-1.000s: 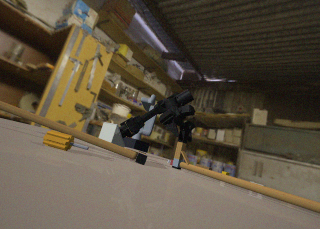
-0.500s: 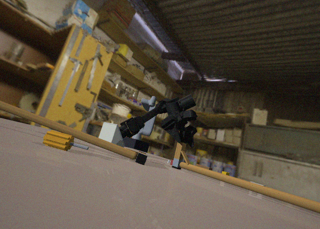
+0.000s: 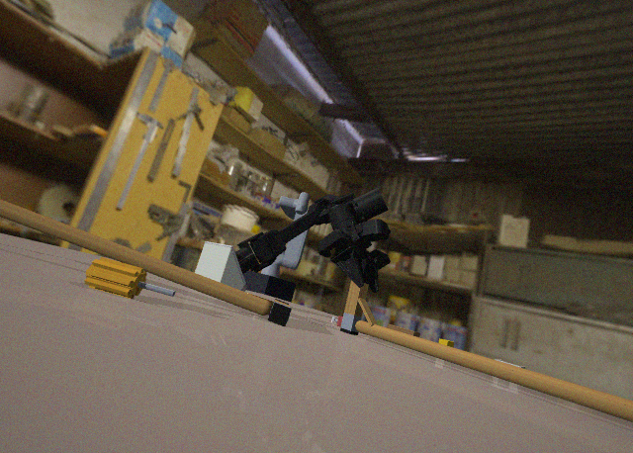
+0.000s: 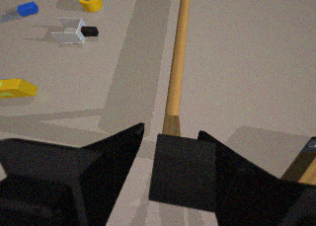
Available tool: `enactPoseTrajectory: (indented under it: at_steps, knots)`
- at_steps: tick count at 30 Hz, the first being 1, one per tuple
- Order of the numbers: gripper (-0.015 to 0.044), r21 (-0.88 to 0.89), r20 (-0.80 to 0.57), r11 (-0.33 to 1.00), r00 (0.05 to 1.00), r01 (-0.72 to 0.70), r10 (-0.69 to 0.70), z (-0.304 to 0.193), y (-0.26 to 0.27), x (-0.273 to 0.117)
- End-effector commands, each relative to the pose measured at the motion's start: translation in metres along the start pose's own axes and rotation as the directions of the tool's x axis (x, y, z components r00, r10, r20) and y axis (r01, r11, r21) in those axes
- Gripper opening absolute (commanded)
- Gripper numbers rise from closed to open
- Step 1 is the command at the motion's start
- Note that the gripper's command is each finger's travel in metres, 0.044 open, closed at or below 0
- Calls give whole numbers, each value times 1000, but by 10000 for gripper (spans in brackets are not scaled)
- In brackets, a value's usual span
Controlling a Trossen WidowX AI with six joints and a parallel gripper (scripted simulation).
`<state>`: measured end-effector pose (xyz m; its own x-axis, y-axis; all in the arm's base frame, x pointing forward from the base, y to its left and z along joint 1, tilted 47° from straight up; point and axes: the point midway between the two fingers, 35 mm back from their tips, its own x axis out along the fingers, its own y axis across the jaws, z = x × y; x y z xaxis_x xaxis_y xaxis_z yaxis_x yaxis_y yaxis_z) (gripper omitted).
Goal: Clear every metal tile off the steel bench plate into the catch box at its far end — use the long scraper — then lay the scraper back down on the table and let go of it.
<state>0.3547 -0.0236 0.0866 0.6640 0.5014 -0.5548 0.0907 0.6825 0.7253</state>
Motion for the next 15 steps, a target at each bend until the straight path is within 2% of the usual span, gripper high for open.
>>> enactPoseTrajectory:
  at_steps: [1,10,12,15]
  knots:
    - [125,-1,0,1000,1000,-1,1,0,0,0]
    - [65,-1,0,1000,1000,-1,1,0,0,0]
    - [12,-1,0,1000,1000,-1,1,0,0,0]
    - [0,2,-1,1000,1000,-3,3,1,0,-1]
